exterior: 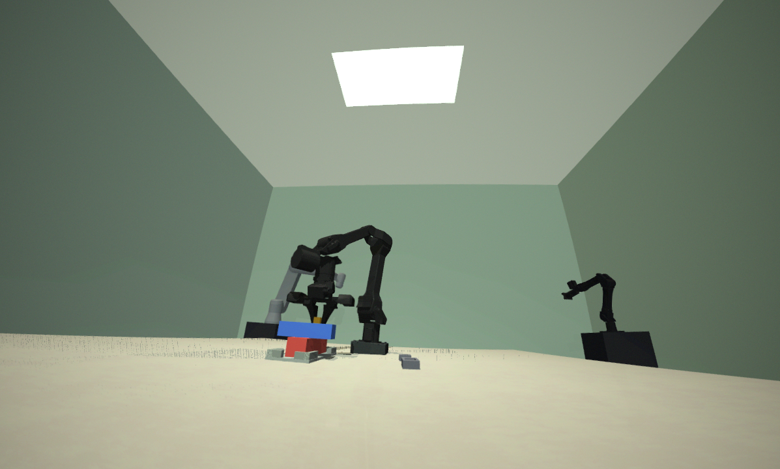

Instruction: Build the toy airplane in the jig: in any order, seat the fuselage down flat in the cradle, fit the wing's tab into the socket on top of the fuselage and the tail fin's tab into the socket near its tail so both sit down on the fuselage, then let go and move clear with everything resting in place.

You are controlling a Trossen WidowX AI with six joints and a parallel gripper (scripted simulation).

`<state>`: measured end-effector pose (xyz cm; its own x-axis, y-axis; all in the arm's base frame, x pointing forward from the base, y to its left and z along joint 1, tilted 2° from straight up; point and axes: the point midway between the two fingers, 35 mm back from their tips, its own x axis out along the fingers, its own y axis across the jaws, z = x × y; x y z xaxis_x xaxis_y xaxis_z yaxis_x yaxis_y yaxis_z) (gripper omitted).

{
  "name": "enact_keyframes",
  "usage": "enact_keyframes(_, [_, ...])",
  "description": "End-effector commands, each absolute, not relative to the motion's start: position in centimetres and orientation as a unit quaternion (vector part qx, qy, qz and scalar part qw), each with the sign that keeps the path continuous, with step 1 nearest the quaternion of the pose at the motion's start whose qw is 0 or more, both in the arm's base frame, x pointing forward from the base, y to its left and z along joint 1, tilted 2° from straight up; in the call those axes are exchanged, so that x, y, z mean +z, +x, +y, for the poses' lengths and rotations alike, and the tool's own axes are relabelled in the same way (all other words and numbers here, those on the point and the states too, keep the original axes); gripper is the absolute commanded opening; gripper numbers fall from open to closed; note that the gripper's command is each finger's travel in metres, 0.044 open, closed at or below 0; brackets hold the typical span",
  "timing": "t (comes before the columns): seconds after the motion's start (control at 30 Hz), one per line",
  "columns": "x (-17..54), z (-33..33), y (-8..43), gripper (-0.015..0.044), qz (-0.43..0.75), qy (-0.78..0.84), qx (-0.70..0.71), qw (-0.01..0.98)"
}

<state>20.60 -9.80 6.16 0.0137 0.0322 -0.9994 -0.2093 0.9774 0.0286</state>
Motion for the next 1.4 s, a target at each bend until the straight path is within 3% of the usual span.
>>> enact_keyframes(0.0, [6.2,-9.8,20.6,0.0079,0.697,-0.064,0.085,0.709])
enact_keyframes(0.23, [6.2,-9.8,20.6,0.0260,0.697,-0.064,0.085,0.709])
enact_keyframes(0.47, [6.4,-9.8,20.6,0.0260,0.697,-0.064,0.085,0.709])
enact_keyframes(0.73, [15.0,-10.1,20.6,0.0260,0.698,-0.063,0.085,0.708])
enact_keyframes(1.37, [15.3,-10.1,20.7,0.0260,0.698,-0.063,0.085,0.708])
